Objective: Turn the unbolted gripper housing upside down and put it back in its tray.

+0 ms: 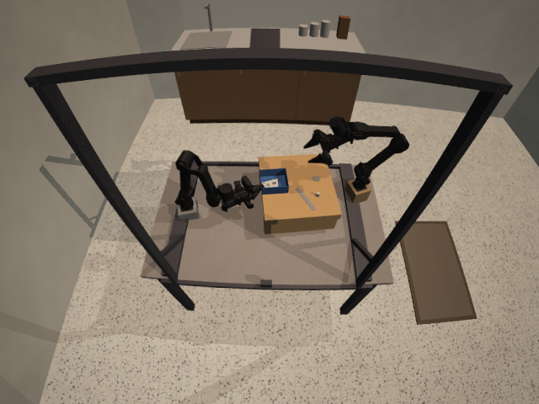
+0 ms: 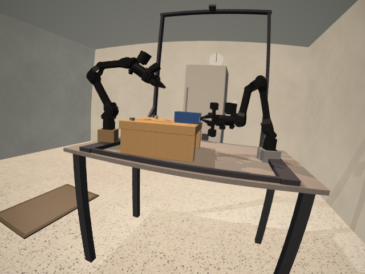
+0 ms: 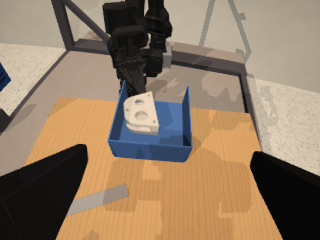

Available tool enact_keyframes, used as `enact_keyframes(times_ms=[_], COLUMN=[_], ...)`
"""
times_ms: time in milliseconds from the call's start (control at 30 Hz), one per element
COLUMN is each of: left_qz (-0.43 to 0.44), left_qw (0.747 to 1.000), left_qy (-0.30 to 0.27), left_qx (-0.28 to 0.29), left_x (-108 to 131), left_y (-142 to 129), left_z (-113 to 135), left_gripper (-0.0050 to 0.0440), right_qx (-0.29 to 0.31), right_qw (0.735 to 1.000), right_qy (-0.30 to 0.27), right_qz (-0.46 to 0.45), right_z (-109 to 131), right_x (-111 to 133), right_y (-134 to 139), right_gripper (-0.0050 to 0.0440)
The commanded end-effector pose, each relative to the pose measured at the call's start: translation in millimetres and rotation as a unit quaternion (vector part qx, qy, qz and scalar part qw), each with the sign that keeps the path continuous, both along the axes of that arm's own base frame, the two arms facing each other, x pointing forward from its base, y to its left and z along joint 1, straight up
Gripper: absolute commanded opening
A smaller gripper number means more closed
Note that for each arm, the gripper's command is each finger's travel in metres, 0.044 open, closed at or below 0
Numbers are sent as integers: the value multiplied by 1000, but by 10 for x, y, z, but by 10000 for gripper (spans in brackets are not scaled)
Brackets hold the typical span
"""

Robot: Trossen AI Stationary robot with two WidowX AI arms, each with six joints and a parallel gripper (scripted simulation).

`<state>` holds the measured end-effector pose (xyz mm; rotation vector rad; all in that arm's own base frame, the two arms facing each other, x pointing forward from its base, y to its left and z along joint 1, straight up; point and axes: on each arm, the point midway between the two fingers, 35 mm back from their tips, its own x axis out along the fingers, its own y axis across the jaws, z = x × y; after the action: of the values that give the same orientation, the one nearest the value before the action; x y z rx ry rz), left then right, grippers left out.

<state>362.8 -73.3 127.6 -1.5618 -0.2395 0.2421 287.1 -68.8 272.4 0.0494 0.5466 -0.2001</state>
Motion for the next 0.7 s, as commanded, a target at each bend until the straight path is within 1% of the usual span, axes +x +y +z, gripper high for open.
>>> enact_keyframes(times_ms=[0, 100, 233, 400, 433, 500, 667], left_qz=[-1, 0, 0, 0, 0, 0, 0], left_qw=[1000, 1000, 1000, 1000, 1000, 1000, 1000], left_qy=[-10, -9, -8, -8, -8, -8, -8], left_qx=[-5, -5, -5, -5, -5, -5, -5], left_x=[39, -75, -344, -383, -383, -383, -383], left_y=[-17, 1, 41, 49, 49, 49, 49], left_z=[69, 67, 55, 53, 53, 53, 53], left_gripper=[0, 0, 0, 0, 29, 29, 149], right_qx=[1, 1, 1, 1, 1, 1, 1], right_qw=[1000, 1000, 1000, 1000, 1000, 1000, 1000], right_qy=[-10, -10, -10, -10, -10, -10, -10], right_qz=[0, 0, 0, 0, 0, 0, 0], right_z=[66, 66, 66, 66, 66, 66, 66], right_x=[-4, -4, -4, -4, -4, -4, -4], right_y=[6, 6, 6, 6, 6, 6, 6], right_gripper=[440, 440, 440, 440, 440, 440, 440])
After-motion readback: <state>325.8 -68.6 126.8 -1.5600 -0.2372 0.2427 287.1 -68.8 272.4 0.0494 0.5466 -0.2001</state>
